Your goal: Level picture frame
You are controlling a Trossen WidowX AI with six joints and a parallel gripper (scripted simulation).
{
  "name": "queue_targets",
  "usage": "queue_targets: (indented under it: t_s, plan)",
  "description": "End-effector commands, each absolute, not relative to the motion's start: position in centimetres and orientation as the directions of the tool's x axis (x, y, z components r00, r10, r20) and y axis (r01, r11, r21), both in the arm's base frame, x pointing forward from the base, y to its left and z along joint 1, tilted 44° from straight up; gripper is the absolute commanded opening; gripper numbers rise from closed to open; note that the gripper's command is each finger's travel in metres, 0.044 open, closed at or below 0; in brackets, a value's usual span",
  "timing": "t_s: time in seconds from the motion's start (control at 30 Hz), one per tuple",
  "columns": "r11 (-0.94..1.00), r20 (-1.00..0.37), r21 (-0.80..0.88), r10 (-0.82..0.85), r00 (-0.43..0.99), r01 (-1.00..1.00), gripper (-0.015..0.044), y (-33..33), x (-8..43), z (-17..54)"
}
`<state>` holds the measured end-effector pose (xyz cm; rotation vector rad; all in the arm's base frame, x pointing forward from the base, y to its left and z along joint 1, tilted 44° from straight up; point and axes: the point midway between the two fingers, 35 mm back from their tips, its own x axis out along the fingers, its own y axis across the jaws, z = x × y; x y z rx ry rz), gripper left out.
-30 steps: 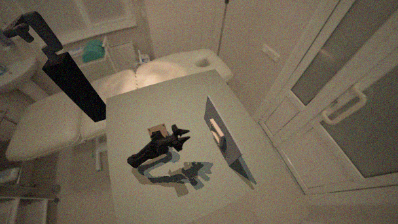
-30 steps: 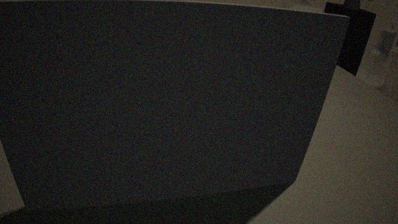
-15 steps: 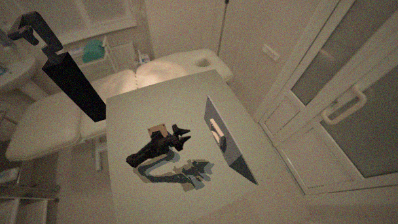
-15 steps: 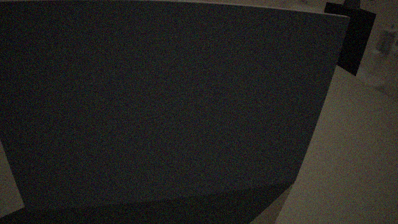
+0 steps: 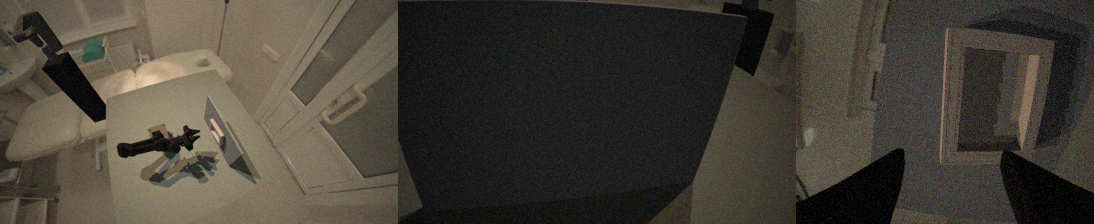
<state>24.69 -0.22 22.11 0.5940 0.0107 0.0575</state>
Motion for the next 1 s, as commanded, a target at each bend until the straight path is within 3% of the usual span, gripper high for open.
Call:
queue_targets:
  t_s: [0.0, 0.43, 0.97]
  plan:
    - [0.820, 0.016, 0.568, 0.067, 0.998, -0.064, 0.0260, -0.9, 25.1, 21.7]
    - [0.820, 0.016, 0.568, 0.067, 0.998, -0.064, 0.0260, -0.9, 25.6, 21.9]
    - [0.820, 0.019, 0.569, 0.067, 0.998, -0.066, 0.0260, -0.3, 33.1, 21.8]
